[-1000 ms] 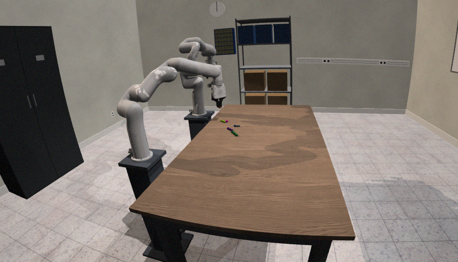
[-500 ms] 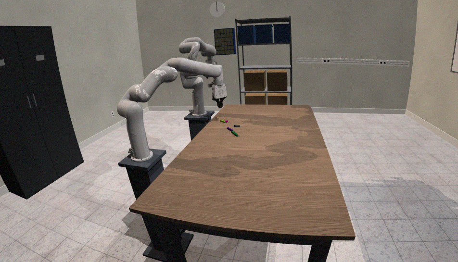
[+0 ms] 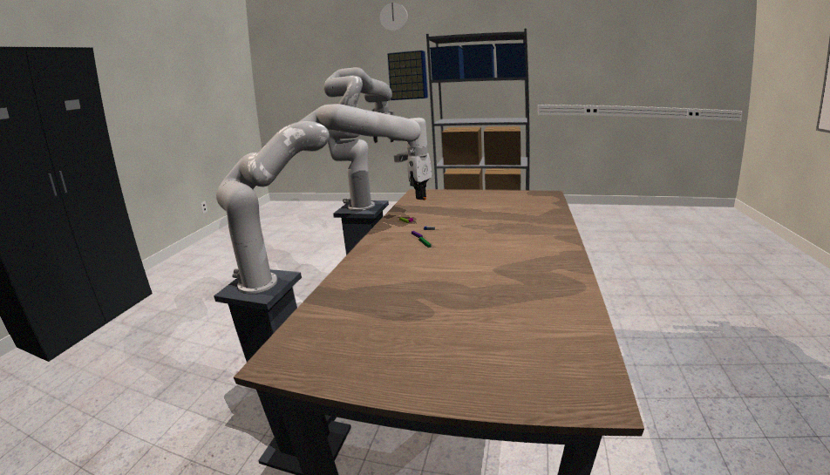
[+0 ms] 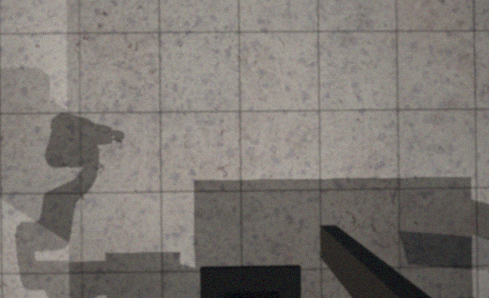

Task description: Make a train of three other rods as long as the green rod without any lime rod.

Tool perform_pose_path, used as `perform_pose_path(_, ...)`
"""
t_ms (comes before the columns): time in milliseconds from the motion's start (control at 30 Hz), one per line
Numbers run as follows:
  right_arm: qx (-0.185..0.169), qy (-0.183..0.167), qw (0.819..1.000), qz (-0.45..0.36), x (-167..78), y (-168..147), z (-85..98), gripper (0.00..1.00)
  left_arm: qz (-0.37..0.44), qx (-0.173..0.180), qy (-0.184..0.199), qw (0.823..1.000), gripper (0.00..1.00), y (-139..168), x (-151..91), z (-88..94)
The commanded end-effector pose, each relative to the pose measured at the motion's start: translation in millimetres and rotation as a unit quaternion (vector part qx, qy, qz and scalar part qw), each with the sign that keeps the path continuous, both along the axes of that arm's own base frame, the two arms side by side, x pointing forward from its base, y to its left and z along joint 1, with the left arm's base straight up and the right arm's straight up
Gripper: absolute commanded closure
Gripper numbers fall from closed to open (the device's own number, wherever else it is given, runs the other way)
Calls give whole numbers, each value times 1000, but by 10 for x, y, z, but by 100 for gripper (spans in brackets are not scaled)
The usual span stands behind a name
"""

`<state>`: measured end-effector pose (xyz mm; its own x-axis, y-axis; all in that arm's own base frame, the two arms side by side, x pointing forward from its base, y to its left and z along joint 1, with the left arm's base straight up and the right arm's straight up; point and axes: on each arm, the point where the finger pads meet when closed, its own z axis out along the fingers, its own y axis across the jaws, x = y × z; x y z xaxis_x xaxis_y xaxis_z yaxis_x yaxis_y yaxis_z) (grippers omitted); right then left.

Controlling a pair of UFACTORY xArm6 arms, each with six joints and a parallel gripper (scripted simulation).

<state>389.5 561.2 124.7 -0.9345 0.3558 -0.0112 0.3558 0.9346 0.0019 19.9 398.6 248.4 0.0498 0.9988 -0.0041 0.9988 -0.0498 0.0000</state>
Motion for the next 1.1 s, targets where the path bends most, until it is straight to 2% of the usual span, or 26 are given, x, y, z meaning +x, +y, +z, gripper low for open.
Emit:
perform_pose_path(0,3,3,997,76,362,-214,33,94,0,2,0,1000,0,9,0,16)
perform_pose_path(33,3,3,996,91,436,-269,33,94,0,2,0,1000,0,9,0,16)
perform_pose_path(100,3,3,996,91,436,-269,33,94,0,2,0,1000,0,9,0,16)
perform_pose_path(200,2,3,989,145,699,-479,33,94,0,2,0,1000,0,9,0,16)
perform_pose_path(300,2,3,985,170,817,-579,33,94,0,2,0,1000,0,9,0,16)
perform_pose_path(867,2,3,985,174,834,-594,29,94,0,2,0,1000,0,9,0,16)
perform_pose_path(1067,2,3,985,174,835,-593,-47,94,0,2,0,1000,0,9,0,16)
